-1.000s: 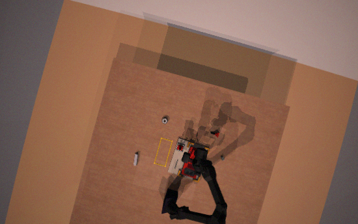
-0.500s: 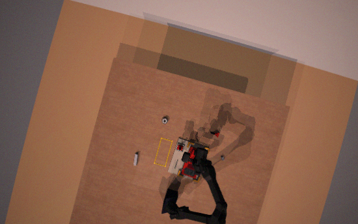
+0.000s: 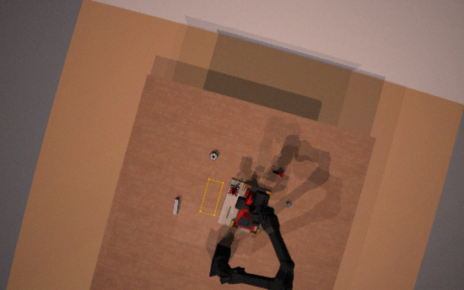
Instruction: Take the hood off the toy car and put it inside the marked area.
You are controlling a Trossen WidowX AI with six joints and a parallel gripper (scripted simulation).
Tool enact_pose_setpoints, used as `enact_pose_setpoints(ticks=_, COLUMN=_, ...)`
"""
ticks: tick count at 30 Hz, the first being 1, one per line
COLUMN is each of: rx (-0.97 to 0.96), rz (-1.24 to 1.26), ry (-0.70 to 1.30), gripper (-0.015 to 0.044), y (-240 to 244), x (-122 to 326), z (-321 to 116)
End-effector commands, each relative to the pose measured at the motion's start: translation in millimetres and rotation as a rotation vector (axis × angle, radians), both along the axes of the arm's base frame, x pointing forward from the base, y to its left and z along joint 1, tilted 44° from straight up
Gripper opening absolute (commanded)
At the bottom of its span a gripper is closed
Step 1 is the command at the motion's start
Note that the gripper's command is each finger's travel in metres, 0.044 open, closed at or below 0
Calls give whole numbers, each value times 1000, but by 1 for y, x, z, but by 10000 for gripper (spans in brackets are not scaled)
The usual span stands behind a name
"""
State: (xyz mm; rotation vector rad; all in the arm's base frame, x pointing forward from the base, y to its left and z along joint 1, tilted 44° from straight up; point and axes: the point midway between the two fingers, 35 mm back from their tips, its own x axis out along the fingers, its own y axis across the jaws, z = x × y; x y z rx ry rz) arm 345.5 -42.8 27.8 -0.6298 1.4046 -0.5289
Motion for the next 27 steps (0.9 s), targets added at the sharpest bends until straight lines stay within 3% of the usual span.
enact_pose_setpoints(ticks=1, rx=-6, rz=3, ry=9, gripper=440, y=-3, x=-1, z=-2)
enact_pose_setpoints(ticks=8, rx=-6, rz=3, ry=9, gripper=440, y=-5, x=-1, z=-5)
enact_pose_setpoints(ticks=11, rx=0, rz=0, ry=0, gripper=361, y=-3, x=0, z=-3)
enact_pose_setpoints(ticks=21, rx=0, rz=0, ry=0, gripper=295, y=-3, x=0, z=-3)
enact_pose_setpoints(ticks=27, rx=0, rz=0, ry=0, gripper=137, y=-1, x=0, z=-1)
